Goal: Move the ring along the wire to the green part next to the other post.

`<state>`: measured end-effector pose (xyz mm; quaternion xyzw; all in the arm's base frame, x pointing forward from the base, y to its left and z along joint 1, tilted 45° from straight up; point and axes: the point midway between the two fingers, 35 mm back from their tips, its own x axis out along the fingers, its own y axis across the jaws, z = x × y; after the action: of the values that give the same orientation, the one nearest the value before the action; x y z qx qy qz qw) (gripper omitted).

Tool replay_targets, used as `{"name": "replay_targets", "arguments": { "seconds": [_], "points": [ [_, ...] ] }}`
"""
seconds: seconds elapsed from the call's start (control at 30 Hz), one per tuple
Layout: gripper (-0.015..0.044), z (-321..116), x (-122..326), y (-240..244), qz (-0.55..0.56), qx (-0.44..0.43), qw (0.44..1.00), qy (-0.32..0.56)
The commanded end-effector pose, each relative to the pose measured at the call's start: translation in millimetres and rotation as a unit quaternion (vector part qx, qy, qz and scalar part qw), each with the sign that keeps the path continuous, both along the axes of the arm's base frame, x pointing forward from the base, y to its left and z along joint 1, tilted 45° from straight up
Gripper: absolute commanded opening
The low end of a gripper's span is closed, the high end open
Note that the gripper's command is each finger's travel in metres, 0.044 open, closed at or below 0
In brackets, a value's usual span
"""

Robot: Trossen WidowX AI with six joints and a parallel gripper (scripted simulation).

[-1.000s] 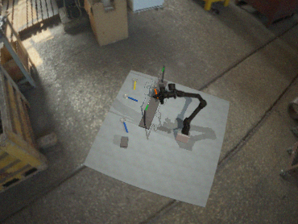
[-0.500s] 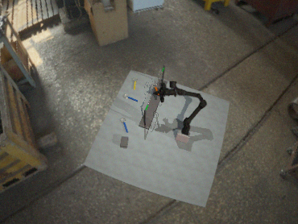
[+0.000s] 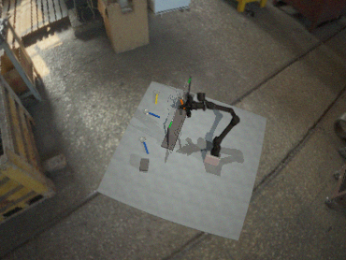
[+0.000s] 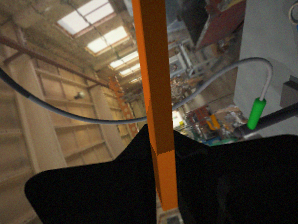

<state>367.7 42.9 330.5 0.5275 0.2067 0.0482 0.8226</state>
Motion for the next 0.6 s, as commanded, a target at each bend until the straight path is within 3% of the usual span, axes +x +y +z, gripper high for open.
{"name": "replay_targets", "arguments": {
  "seconds": [0.0,0.57],
  "points": [
    [-0.0150,0.7,0.6,-0.5,-0.001,-0.022,1.000,0.002],
    [-0.0150,-5.3,0.4,-4.1,-0.002,-0.129,0.992,0.013]
  ]
}}
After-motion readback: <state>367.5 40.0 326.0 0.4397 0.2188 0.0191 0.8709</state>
